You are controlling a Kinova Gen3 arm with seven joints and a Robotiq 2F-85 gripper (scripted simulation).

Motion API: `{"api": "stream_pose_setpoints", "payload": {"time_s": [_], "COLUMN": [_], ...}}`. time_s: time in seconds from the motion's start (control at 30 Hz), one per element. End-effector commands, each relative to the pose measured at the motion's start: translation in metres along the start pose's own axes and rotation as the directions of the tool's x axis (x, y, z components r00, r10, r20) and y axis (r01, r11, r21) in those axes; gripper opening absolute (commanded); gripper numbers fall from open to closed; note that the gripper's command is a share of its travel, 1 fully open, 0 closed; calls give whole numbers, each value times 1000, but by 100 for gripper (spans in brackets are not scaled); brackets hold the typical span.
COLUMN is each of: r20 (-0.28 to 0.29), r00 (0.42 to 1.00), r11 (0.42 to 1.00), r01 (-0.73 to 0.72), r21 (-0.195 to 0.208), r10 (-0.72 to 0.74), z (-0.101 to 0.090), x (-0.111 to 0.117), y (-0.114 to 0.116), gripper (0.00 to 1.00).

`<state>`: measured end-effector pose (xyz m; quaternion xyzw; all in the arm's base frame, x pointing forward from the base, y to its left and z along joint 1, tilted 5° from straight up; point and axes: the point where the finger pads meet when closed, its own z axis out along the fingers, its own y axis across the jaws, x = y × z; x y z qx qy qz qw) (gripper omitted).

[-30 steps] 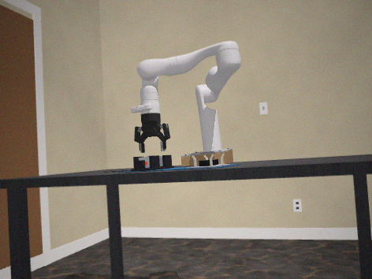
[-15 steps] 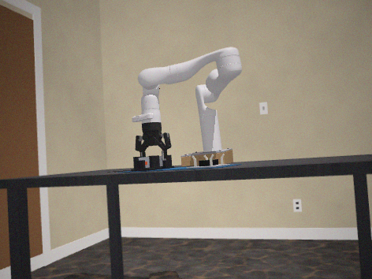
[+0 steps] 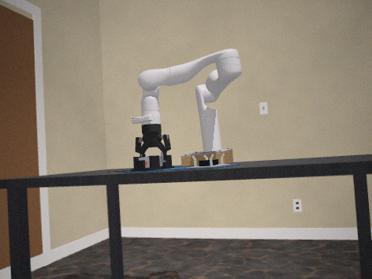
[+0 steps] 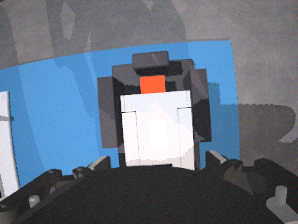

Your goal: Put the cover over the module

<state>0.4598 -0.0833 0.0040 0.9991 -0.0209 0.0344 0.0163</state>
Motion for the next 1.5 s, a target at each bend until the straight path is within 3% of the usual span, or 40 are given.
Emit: {"api": "stream_pose_setpoints", "payload": {"time_s": [0.0,1.07,1.1,1.47], "r20": [-2,-2,-2,-2], "r00": [1000,1000,1000,1000], "r11": [1000,1000,1000,1000], "r01": [0,0,0,0], "r21": [0,0,0,0], "r10": [0,0,0,0], "z": [-1,-1,-1,-1], "x": [1,0,0,0], "y": [0,0,0,0], "gripper": [70,70,0,0]}}
